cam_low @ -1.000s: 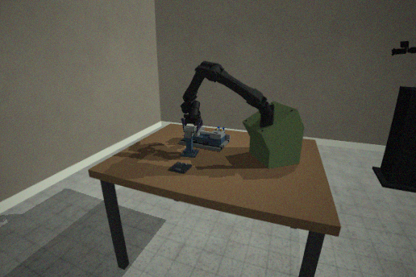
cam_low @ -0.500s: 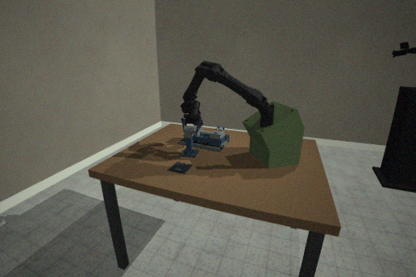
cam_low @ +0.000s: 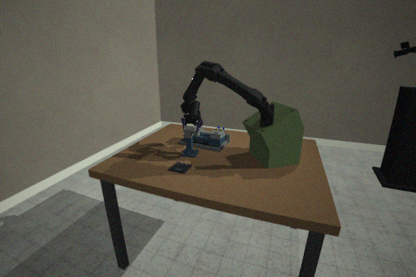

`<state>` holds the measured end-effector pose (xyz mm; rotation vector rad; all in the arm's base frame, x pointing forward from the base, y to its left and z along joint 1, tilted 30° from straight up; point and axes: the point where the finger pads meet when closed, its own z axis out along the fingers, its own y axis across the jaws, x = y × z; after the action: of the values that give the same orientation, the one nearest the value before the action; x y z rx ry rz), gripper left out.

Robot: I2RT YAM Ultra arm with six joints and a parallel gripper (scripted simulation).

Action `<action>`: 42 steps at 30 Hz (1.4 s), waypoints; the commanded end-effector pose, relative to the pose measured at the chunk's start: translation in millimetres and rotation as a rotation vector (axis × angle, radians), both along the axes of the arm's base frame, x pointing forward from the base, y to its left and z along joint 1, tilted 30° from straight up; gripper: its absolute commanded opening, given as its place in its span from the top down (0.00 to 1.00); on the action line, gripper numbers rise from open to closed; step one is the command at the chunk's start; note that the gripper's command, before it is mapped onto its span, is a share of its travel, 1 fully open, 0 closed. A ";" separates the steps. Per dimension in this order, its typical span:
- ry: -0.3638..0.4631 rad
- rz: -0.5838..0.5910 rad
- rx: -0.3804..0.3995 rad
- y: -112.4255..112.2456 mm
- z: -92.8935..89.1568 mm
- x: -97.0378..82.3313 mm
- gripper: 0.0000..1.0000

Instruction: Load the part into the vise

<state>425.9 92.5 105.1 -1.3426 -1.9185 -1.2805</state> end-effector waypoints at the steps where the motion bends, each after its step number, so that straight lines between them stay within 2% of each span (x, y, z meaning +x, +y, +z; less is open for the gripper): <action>1: -0.050 -0.020 0.004 -10.2 21.0 8.9 0.19; 4: -0.050 -0.020 0.004 -10.2 21.0 8.9 0.19; 5: -0.050 -0.020 0.004 -10.2 21.0 8.9 1.00; 42: -0.048 -0.021 0.004 -10.2 21.2 8.9 1.00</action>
<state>425.9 92.6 105.5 -1.3412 -1.9182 -1.2815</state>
